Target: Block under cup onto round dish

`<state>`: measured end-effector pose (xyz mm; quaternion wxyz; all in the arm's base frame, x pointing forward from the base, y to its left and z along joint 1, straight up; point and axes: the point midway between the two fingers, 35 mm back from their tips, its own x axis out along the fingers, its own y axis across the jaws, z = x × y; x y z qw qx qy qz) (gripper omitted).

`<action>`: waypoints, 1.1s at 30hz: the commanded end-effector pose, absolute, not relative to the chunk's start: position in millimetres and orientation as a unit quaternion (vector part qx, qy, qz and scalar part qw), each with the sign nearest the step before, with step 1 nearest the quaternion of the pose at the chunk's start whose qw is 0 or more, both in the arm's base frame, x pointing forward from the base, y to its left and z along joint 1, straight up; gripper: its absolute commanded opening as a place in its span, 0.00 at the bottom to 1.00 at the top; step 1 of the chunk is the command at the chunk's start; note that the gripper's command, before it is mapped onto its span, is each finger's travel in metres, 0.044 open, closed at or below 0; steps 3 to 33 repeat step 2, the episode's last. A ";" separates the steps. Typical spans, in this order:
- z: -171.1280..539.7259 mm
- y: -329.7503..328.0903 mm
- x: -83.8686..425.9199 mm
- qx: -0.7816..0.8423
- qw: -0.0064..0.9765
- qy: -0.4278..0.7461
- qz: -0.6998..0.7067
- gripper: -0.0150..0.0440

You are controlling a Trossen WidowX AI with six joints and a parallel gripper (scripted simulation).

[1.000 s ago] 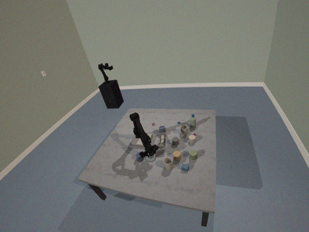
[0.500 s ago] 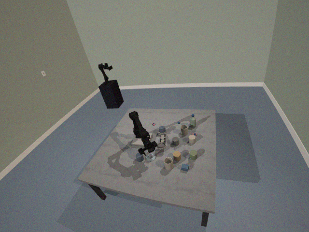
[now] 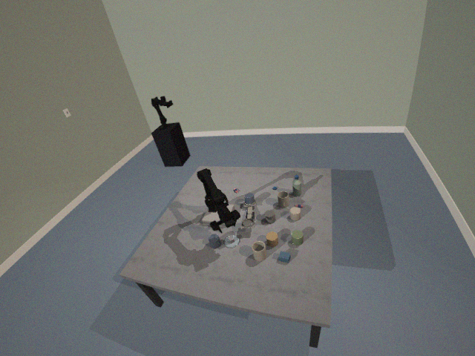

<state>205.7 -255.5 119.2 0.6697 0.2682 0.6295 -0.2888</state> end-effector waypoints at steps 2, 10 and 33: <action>118.9 -254.5 204.9 0.270 0.667 0.633 -0.287 1.00; 118.9 -254.5 204.9 0.270 0.667 0.633 -0.287 1.00; 118.9 -254.5 204.9 0.270 0.667 0.633 -0.287 1.00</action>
